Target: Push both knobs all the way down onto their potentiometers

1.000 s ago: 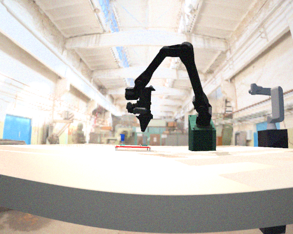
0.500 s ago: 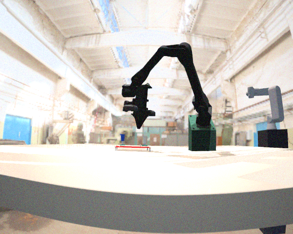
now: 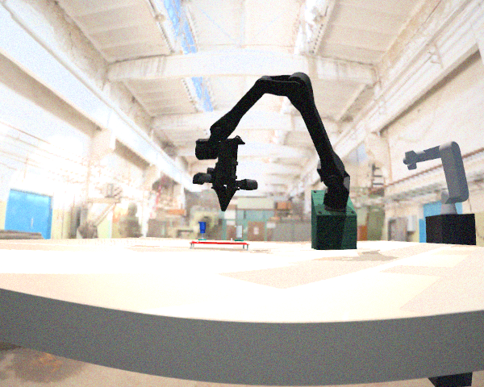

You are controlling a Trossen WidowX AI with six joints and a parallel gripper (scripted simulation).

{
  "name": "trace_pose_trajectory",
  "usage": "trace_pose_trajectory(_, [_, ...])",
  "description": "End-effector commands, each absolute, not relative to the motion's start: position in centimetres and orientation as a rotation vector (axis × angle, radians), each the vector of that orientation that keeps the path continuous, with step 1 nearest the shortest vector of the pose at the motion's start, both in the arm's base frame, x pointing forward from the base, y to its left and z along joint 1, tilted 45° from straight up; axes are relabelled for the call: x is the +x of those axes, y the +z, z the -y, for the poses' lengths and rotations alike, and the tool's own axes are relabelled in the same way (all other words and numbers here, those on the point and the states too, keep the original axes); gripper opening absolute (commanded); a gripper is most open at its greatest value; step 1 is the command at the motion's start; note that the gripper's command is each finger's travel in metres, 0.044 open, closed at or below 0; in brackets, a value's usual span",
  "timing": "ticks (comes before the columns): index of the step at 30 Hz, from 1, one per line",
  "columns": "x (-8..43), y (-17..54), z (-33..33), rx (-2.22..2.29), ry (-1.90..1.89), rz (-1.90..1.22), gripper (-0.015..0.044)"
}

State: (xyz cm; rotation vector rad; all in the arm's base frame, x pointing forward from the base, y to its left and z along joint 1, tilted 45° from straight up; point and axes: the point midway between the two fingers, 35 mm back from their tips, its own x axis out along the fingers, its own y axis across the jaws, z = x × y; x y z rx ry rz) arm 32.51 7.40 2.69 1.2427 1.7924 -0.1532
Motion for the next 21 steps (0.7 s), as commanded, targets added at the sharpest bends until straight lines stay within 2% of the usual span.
trace_pose_trajectory(1, [33.0, 2.8, -7.5, 1.346, -0.29, -1.816, 0.0])
trace_pose_trajectory(21, [35.1, 3.3, -7.7, 1.786, -0.987, -1.805, 0.0])
